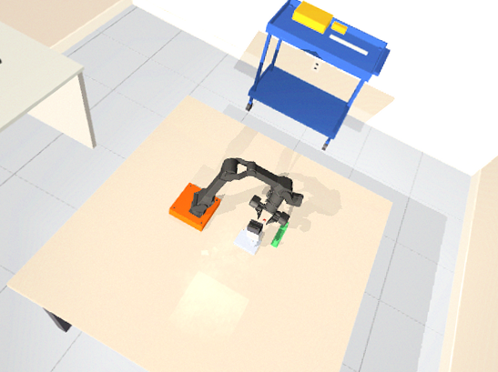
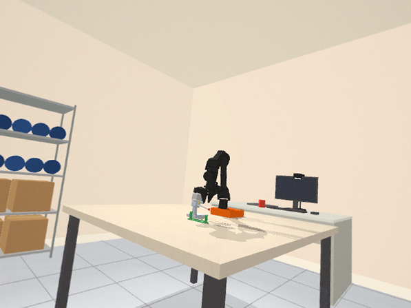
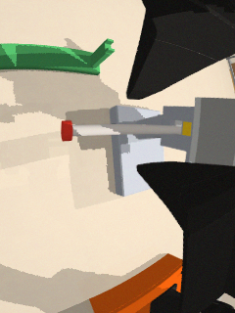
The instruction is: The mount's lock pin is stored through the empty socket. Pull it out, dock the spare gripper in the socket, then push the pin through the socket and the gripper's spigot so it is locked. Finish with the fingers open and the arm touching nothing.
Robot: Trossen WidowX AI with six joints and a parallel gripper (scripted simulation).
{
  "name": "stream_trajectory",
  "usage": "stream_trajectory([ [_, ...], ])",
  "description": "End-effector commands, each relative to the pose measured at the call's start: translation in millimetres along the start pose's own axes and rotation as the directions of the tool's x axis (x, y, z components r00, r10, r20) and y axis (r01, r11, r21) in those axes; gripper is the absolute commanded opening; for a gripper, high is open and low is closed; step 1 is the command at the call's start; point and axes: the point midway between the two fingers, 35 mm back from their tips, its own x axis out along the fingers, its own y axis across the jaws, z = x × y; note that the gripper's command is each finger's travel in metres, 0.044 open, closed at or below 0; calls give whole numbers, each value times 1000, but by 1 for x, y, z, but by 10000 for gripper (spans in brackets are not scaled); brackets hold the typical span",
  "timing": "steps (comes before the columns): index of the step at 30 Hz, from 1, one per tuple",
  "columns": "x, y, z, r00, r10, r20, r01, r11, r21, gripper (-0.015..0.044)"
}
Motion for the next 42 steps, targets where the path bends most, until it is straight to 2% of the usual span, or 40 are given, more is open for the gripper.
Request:
stream_trajectory([
  [1,-9,0,4,1000,0,2,0,1000,1,200],
  [12,-34,2,14,1000,1,-7,-1,1000,-11,200],
  [21,-27,2,11,1000,1,-10,-1,1000,-13,436],
  [42,-27,2,11,1000,1,-10,-1,1000,-13,440],
])
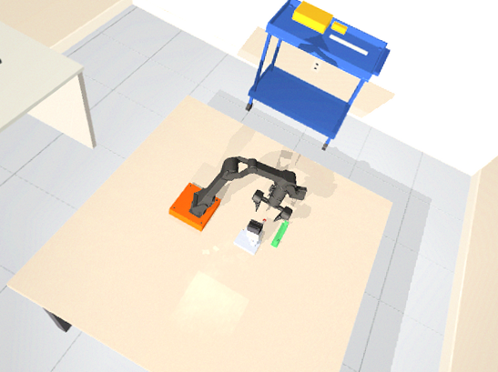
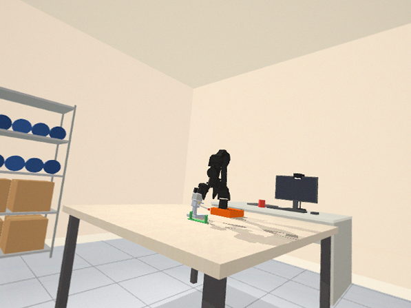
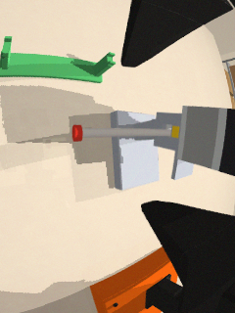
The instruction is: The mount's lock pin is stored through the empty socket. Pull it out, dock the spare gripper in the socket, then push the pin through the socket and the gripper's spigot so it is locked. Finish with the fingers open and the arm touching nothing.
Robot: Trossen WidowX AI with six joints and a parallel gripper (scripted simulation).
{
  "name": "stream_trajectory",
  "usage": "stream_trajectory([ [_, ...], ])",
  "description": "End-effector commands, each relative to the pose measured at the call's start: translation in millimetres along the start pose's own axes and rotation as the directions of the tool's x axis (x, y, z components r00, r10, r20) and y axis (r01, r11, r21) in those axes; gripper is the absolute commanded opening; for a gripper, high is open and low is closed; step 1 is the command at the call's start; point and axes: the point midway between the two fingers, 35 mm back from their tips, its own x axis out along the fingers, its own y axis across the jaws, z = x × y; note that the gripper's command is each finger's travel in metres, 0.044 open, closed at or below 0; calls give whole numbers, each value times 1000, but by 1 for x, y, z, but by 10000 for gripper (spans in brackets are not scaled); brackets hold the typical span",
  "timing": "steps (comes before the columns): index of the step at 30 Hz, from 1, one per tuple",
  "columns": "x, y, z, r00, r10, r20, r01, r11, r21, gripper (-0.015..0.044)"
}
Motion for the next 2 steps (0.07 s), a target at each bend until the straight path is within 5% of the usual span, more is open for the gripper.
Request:
stream_trajectory([
  [1,0,0,0,1000,-1,0,1,1000,-3,440],
  [2,0,0,0,1000,-1,0,1,1000,-3,440],
])
